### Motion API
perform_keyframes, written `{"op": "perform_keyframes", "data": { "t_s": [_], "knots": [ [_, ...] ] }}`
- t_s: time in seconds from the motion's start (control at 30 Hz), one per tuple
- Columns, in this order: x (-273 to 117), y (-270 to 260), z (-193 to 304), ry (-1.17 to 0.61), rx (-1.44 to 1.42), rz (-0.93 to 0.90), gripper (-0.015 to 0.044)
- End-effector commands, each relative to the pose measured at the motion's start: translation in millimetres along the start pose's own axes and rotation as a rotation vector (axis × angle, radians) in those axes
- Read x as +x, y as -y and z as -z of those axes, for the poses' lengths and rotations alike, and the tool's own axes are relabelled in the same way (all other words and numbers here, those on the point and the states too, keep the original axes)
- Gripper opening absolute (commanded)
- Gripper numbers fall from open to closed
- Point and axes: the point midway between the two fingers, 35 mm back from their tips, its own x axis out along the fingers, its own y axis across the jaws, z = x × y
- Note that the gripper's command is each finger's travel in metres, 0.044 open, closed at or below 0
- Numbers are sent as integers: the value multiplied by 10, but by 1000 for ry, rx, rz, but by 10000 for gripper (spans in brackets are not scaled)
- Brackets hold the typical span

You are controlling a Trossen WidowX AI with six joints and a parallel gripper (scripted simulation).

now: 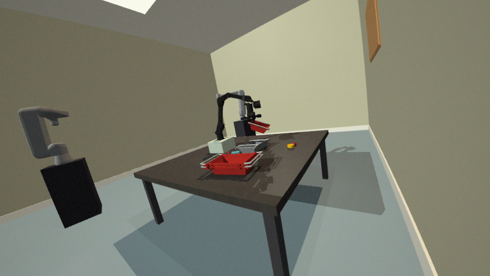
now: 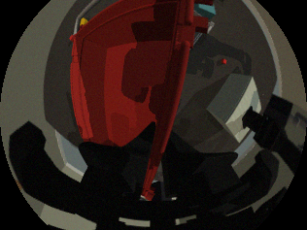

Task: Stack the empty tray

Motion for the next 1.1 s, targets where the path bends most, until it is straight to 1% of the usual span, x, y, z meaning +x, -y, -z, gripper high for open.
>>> {"op": "perform_keyframes", "data": {
  "t_s": [0.0, 0.53, 1.07],
  "knots": [
    [-52, -19, -166, 4, 40, -20, 0],
    [-58, 46, -805, 13, 215, -21, 0],
    [-67, 233, -1418, 23, 390, -20, 0]
  ]
}}
